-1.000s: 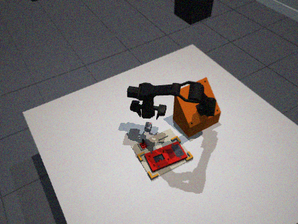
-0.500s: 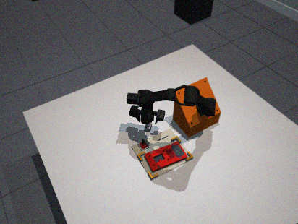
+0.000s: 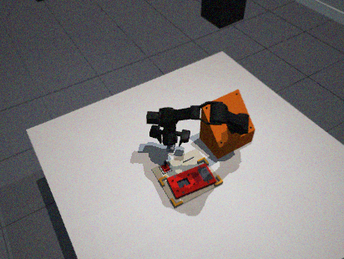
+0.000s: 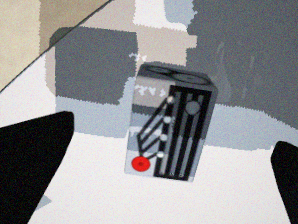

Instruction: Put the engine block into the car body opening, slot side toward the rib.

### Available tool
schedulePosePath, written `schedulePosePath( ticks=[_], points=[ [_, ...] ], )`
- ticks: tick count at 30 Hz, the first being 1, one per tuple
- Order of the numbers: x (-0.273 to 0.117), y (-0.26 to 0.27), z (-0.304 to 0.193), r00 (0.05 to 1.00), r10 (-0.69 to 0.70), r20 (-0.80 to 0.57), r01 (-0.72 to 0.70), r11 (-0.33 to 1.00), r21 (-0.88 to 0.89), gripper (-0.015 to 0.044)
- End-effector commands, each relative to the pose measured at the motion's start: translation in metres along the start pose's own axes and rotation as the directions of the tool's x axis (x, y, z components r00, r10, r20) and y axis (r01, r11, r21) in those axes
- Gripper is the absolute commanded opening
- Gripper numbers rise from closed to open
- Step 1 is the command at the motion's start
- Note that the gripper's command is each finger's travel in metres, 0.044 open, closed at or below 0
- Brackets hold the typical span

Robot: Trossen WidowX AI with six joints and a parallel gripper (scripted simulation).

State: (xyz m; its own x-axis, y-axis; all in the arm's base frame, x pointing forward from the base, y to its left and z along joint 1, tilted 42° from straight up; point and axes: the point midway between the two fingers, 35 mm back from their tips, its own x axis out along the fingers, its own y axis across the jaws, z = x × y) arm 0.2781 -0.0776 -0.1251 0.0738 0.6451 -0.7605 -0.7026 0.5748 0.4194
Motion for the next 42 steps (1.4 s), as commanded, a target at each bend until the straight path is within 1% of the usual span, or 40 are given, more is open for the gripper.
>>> schedulePosePath(
  ticks=[1,7,18,26,30,42],
  points=[
    [0.010,0.003,-0.003,1.000,0.014,0.002,-0.014,1.000,0.016,0.0440],
    [0.017,0.004,-0.003,1.000,0.014,0.002,-0.014,1.000,0.016,0.0440],
    [0.017,0.004,-0.003,1.000,0.014,0.002,-0.014,1.000,0.016,0.0151],
    [0.017,0.004,-0.003,1.000,0.014,0.002,-0.014,1.000,0.016,0.0098],
    [0.013,0.002,-0.002,1.000,0.014,0.001,-0.014,1.000,0.016,0.0000],
    [-0.022,-0.005,0.001,1.000,0.011,-0.001,-0.011,1.000,0.016,0.0000]
  ],
)
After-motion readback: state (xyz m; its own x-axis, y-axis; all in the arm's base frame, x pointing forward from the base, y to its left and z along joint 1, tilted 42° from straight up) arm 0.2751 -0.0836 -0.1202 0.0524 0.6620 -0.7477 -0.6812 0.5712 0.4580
